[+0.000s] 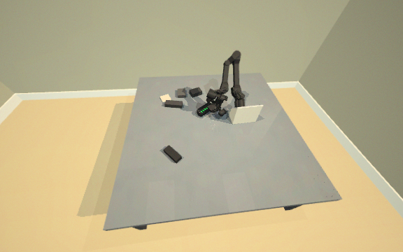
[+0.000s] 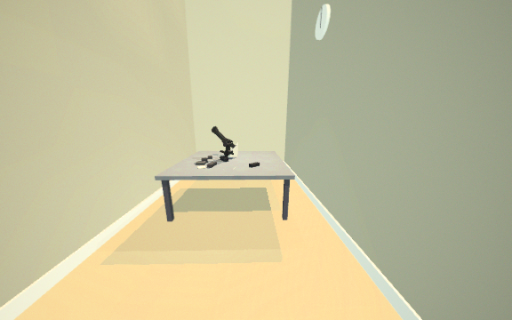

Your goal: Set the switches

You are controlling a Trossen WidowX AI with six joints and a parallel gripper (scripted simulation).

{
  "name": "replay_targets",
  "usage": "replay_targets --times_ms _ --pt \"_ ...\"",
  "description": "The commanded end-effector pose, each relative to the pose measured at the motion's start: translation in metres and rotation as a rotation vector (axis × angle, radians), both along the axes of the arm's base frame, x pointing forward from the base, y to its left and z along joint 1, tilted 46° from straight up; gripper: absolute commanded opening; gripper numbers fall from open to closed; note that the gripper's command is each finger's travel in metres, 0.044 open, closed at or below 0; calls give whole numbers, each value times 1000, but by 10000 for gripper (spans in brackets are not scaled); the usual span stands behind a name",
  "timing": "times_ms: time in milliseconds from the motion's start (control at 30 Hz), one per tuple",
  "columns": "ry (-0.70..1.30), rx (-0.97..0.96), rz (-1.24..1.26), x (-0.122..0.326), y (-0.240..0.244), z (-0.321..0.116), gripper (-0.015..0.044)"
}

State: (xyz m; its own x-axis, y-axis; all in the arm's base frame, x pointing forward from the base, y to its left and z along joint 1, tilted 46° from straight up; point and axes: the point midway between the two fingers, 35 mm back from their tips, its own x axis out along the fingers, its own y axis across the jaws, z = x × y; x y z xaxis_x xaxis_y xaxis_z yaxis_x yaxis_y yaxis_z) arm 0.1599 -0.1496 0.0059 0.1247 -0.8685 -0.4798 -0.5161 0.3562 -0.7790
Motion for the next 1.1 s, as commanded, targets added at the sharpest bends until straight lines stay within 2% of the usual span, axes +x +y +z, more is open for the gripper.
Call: replay_targets --times_ms 0,1067 --pt "-3 3 3 2 -1 1 0" --pt "-4 2 3 11 -13 13 0"
